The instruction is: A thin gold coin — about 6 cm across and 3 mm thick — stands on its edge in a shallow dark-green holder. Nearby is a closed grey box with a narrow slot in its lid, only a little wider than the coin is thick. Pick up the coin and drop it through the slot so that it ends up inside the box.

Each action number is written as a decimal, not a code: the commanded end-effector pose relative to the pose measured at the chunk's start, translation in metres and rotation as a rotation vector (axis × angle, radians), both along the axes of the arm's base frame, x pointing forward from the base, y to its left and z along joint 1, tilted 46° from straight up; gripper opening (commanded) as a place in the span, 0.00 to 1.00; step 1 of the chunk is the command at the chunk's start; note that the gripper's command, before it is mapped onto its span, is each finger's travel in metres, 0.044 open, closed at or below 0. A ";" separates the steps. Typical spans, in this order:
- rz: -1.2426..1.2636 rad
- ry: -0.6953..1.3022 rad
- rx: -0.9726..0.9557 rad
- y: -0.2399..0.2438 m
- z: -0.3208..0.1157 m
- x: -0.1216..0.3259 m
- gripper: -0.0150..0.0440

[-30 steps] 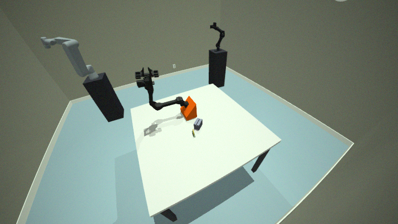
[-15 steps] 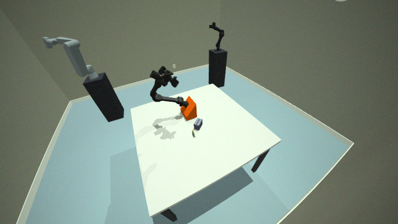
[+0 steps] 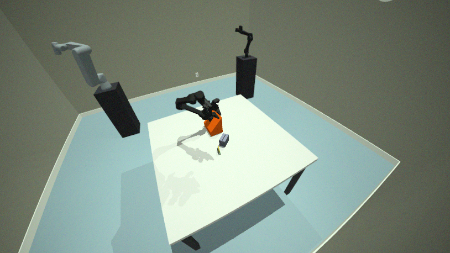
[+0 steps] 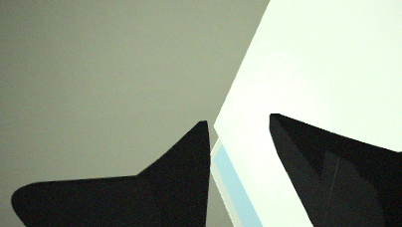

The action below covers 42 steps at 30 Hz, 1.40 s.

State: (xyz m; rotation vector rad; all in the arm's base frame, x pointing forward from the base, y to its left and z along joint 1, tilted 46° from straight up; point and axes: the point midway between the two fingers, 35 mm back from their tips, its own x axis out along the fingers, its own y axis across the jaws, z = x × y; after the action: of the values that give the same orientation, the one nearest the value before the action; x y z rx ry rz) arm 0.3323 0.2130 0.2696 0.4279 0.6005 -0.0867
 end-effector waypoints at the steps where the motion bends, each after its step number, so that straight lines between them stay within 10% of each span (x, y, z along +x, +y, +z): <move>1: -0.067 0.112 -0.203 -0.035 -0.039 0.022 0.53; 17: -0.139 0.895 -0.922 -0.200 -0.168 0.019 0.53; 42: -0.138 0.905 -0.929 -0.238 -0.213 0.022 0.53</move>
State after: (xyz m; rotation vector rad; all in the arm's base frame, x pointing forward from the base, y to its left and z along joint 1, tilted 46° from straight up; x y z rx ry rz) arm 0.3559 -0.0213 0.0608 -0.5138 1.3142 -0.6852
